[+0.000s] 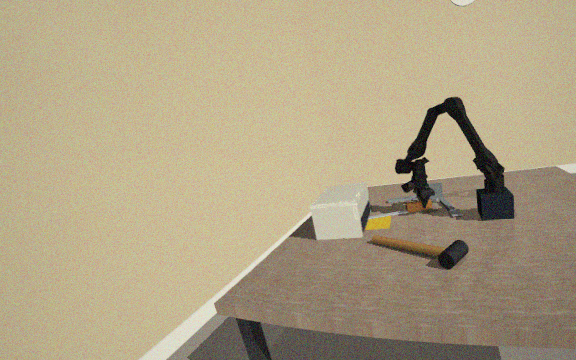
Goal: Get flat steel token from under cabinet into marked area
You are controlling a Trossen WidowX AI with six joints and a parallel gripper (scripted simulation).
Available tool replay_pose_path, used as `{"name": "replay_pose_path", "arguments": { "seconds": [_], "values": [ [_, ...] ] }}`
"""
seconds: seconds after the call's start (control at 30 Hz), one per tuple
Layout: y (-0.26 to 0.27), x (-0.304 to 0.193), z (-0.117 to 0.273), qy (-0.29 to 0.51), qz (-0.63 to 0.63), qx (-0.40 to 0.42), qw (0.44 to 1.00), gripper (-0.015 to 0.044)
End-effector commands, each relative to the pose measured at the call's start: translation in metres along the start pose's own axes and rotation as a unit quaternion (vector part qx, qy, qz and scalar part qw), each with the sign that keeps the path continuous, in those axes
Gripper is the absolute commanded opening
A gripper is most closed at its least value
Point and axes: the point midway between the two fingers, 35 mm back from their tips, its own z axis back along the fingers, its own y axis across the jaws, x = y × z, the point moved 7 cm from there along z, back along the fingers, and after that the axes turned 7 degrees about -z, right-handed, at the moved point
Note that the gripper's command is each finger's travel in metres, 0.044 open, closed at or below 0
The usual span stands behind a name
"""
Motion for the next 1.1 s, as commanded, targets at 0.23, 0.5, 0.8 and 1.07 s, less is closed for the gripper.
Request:
{"name": "replay_pose_path", "arguments": {
  "seconds": [0.23,0.5,0.8,1.07],
  "values": [
    [0.002,0.017,0.0,0.0,0.0,-0.001,1.0,0.0],
    [0.003,0.027,0.0,0.0,0.0,-0.001,1.0,0.0],
    [0.004,0.038,0.001,-0.001,0.0,-0.001,1.0,0.0],
    [0.005,0.048,0.001,-0.001,0.0,-0.001,1.0,0.0]
  ]
}}
